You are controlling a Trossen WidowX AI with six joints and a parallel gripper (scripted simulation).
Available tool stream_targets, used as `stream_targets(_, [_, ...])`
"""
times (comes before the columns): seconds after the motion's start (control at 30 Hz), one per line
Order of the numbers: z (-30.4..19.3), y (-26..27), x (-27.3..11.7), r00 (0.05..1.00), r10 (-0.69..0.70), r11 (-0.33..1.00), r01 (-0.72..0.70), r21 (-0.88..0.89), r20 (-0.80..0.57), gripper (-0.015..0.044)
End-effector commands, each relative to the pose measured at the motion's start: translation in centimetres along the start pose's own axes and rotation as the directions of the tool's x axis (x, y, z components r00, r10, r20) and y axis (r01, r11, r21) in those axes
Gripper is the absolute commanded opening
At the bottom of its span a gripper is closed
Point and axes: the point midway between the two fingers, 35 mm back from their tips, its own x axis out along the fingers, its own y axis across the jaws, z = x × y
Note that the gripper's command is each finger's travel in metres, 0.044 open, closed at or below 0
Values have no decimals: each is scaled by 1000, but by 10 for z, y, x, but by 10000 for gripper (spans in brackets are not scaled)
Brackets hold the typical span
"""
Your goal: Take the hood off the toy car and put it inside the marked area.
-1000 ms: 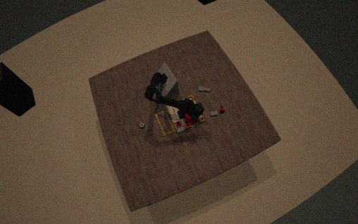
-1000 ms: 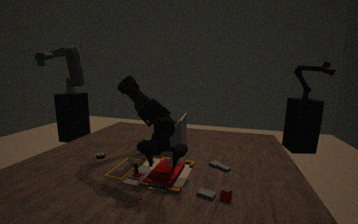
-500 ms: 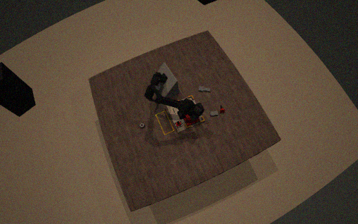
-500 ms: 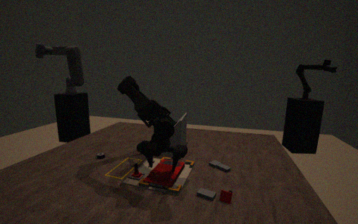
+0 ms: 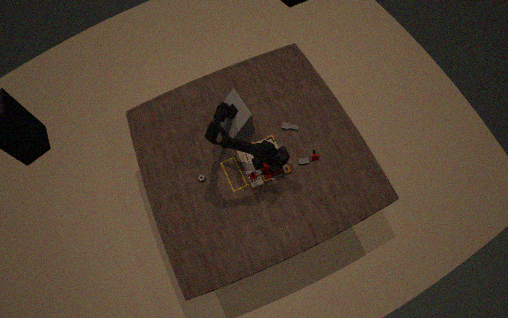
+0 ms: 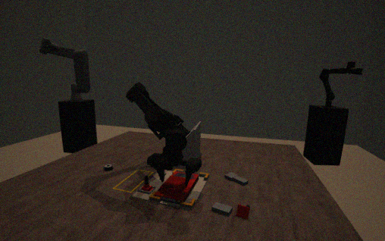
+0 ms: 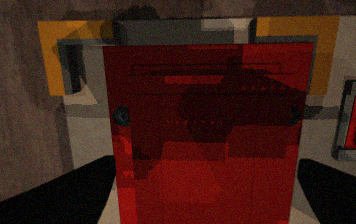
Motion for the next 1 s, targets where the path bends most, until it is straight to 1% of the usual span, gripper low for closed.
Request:
stream_targets(0.0, [-3,0,6,1000,-9,1000,9,-11,-10,440])
stream_targets(0.83, [-3,-1,13,1000,-9,1000,9,-11,-10,440])
stream_targets(0.97, [-1,0,10,1000,-2,1000,2,-2,-4,335])
